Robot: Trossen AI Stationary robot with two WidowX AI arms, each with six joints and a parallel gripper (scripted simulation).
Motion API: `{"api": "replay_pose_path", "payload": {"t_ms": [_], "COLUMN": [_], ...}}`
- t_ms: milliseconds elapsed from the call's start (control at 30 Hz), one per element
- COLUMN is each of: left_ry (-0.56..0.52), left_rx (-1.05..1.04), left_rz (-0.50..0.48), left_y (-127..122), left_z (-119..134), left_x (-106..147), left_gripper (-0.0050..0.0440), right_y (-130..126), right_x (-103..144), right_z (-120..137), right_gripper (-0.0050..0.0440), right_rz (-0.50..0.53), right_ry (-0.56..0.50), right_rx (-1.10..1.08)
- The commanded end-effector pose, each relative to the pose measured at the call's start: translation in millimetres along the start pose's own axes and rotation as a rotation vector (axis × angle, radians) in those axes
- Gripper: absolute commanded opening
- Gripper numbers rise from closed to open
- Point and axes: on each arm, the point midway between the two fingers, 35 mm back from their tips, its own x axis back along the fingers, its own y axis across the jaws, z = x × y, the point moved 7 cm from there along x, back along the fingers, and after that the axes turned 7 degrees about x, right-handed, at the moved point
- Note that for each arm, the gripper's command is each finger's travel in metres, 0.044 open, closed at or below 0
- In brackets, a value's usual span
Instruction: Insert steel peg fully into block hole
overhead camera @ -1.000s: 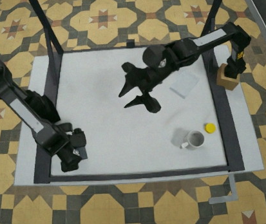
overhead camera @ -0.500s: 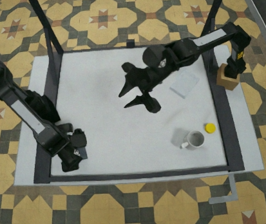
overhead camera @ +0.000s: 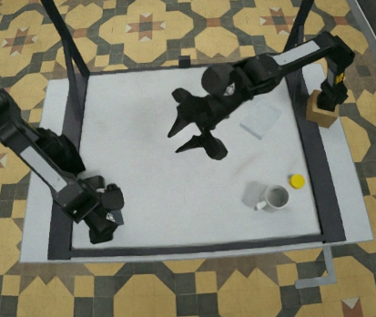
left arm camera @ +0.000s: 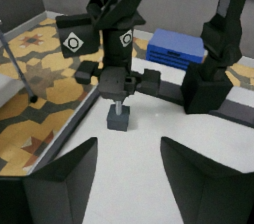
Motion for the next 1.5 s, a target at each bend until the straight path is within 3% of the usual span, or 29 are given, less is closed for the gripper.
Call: {"api": "replay_pose_path", "payload": {"t_ms": [0,1467], "left_ry": [-0.039,-0.039], "left_rx": [-0.001,-0.001], "left_rz": [0.006,0.006], "left_y": [-1.8,-1.8], "left_z": [-12.6,-12.6], "left_x": [13.6,13.6], "left_gripper": [0.0200,0.0200], "right_y": [-0.6,-0.3], "right_x": [-5.0,-51.2], "right_z": [0.7,1.2], "right_gripper": [-0.0050,-0.0050], "right_rz": [0.005,0.005], "right_ry": [-0.001,-0.002], "right_rx": [0.000,-0.001]}}
